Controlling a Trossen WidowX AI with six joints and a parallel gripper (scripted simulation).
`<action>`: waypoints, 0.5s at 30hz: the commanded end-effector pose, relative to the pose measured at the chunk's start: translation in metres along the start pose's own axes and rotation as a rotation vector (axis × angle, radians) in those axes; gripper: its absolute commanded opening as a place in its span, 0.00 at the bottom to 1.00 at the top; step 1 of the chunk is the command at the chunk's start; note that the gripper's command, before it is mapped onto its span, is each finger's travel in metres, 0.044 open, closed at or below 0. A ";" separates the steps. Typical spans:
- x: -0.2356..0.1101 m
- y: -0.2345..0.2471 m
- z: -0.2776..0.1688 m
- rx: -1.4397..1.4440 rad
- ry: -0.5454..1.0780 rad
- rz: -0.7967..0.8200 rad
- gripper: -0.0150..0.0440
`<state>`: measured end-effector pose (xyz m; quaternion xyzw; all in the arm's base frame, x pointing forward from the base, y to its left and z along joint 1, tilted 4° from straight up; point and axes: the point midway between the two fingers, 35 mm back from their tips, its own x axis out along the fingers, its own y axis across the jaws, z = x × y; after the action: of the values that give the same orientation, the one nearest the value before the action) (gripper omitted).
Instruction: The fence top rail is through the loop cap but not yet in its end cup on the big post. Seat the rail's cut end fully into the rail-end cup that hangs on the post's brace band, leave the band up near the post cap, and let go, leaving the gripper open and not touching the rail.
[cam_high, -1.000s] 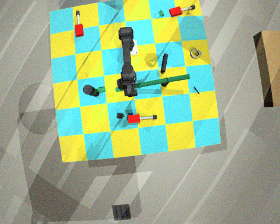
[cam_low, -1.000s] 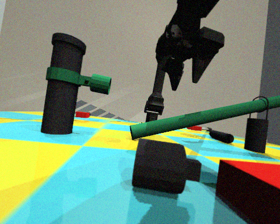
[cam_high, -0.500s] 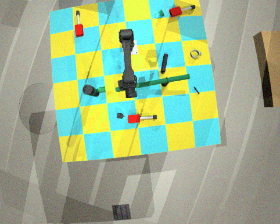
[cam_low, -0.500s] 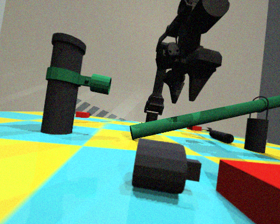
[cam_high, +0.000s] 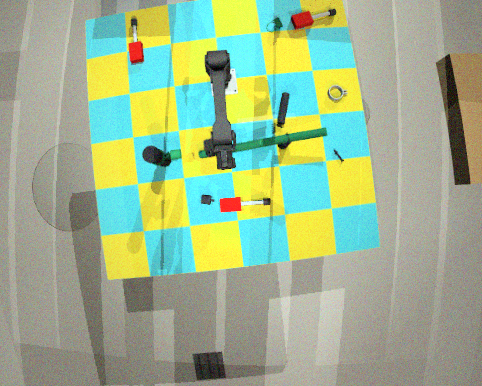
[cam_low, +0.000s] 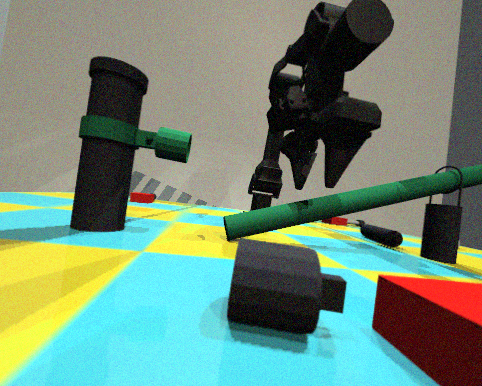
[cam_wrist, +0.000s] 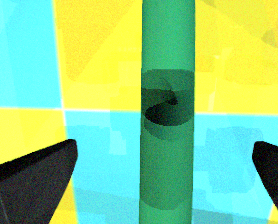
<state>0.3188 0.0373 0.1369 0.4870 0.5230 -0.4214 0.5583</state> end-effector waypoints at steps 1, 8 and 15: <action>0.009 -0.001 0.001 0.004 -0.002 -0.013 1.00; 0.021 -0.001 0.001 0.004 -0.002 -0.013 1.00; 0.032 -0.001 0.001 0.004 -0.002 -0.013 1.00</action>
<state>0.3219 0.0382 0.1140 0.4876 0.5224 -0.4207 0.5589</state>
